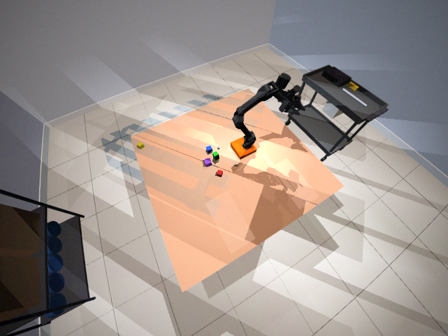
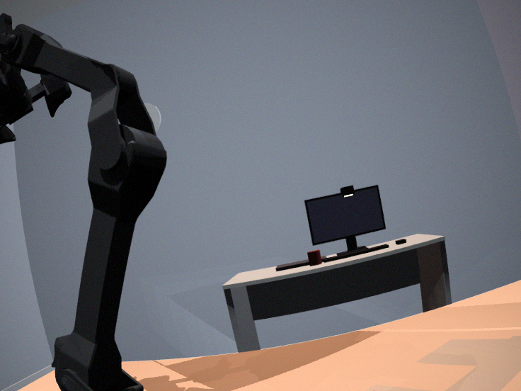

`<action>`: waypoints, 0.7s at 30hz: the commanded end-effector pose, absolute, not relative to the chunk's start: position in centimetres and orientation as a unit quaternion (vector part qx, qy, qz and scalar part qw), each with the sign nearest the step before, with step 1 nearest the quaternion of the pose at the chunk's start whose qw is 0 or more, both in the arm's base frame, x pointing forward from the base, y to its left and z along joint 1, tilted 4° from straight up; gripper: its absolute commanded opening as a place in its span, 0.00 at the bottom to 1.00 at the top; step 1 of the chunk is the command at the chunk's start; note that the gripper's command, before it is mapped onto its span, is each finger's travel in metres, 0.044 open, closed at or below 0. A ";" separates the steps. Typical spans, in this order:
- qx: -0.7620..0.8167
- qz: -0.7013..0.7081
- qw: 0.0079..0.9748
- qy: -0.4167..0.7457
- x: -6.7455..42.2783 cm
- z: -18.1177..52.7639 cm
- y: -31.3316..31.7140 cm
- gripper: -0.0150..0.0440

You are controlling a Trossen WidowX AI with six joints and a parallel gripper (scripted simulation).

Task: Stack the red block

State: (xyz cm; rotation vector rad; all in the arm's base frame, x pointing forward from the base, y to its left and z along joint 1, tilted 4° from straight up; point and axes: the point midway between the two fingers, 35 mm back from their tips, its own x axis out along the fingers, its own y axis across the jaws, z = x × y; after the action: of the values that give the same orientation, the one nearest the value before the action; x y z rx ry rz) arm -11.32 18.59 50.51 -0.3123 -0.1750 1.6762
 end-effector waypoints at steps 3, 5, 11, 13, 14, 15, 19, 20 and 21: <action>-0.149 0.731 0.661 -0.078 -11.3 50.1 19.2 1.00; -0.164 0.720 0.669 -0.079 -11.2 49.5 20.0 1.00; -0.202 0.692 0.689 -0.072 -10.6 47.9 22.3 1.00; -0.200 0.691 0.692 -0.063 -10.4 47.7 22.9 1.00; -0.199 0.690 0.693 -0.058 -10.3 47.6 23.2 1.00; -0.199 0.689 0.695 -0.054 -10.2 47.4 23.5 1.00; -0.222 0.671 0.706 -0.044 -9.3 46.3 25.1 1.00; -0.230 0.665 0.709 -0.042 -9.0 46.0 25.5 1.00; -0.236 0.659 0.713 -0.039 -8.7 45.6 25.9 1.00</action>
State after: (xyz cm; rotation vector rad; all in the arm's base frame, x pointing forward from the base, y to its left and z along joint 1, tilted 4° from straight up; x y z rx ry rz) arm -9.01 24.77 46.77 -0.4746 -0.0989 1.4871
